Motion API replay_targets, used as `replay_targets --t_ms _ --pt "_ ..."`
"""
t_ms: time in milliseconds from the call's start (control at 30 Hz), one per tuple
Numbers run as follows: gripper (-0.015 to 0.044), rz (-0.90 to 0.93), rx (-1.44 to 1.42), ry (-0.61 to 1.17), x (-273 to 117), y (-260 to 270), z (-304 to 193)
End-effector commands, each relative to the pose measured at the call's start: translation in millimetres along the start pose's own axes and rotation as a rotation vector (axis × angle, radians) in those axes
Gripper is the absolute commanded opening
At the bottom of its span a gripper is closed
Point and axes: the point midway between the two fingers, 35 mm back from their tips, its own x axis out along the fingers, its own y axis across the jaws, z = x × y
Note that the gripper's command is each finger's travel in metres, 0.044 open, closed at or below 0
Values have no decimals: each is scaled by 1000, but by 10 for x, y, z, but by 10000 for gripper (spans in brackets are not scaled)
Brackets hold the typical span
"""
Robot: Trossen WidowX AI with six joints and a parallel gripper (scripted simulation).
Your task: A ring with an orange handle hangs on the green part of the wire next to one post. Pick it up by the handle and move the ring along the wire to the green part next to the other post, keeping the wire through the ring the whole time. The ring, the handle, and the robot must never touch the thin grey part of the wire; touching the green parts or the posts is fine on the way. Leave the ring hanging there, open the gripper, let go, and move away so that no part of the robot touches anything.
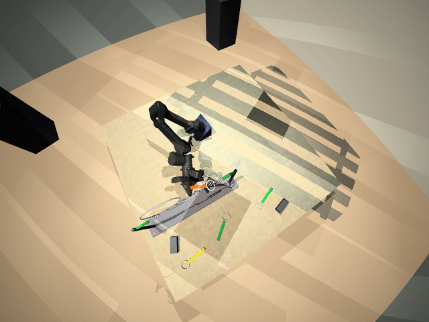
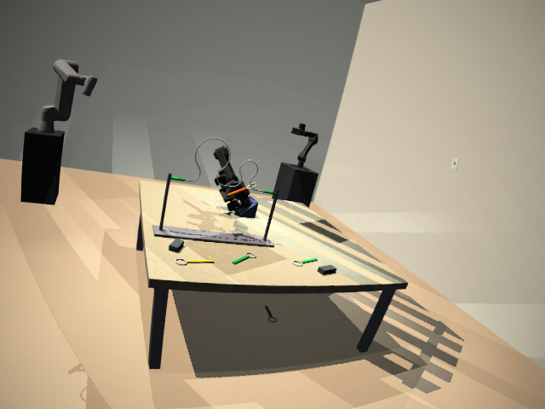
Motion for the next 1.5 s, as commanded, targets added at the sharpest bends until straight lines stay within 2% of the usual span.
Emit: replay_targets --t_ms 0,833,1467 --pt "-150 53 108 14 -29 210 2" --pt "-150 284 618 81 -297 1068 345" --pt "-150 354 774 100 -456 1340 617"
